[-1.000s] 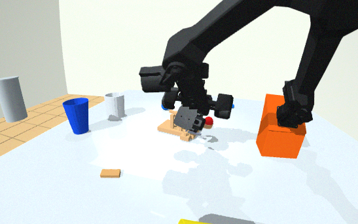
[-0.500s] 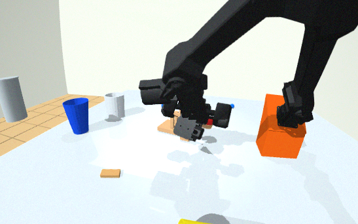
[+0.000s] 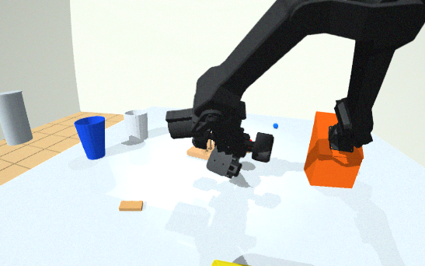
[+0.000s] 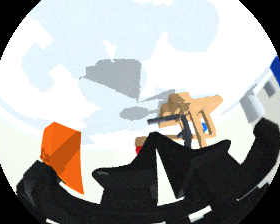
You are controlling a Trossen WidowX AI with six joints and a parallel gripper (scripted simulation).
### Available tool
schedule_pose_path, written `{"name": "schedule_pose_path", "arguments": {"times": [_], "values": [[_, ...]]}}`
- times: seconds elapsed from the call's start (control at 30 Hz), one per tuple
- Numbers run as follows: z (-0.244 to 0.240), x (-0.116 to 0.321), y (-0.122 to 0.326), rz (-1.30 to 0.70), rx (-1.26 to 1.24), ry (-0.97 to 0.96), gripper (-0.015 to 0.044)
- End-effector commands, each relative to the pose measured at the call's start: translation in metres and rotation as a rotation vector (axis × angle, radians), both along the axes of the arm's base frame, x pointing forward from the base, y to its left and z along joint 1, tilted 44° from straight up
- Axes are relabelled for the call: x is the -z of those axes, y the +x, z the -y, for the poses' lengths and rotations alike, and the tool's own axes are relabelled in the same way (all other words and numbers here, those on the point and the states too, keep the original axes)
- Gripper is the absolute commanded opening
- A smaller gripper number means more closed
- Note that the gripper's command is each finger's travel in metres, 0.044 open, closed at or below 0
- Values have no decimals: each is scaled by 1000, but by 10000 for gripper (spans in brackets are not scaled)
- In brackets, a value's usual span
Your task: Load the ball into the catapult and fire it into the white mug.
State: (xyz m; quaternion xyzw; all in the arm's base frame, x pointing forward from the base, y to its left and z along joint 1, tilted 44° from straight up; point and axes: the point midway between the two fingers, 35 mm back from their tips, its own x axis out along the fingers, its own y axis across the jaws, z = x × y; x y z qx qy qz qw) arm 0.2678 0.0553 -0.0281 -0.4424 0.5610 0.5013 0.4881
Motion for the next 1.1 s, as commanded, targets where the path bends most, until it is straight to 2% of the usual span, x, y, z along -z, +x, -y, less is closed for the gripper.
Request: {"name": "schedule_pose_path", "arguments": {"times": [0.0,0.53,0.6,0.8,0.9,0.93,1.07], "values": [[-4,6,-4,-8,6,2,0],[-25,27,-5,-9,6,3,0],[-19,7,2,-7,5,3,0],[15,-92,10,1,-1,0,0],[19,-103,9,1,-2,0,0],[13,-85,14,17,13,6,26],[26,-85,32,48,54,41,131]]}}
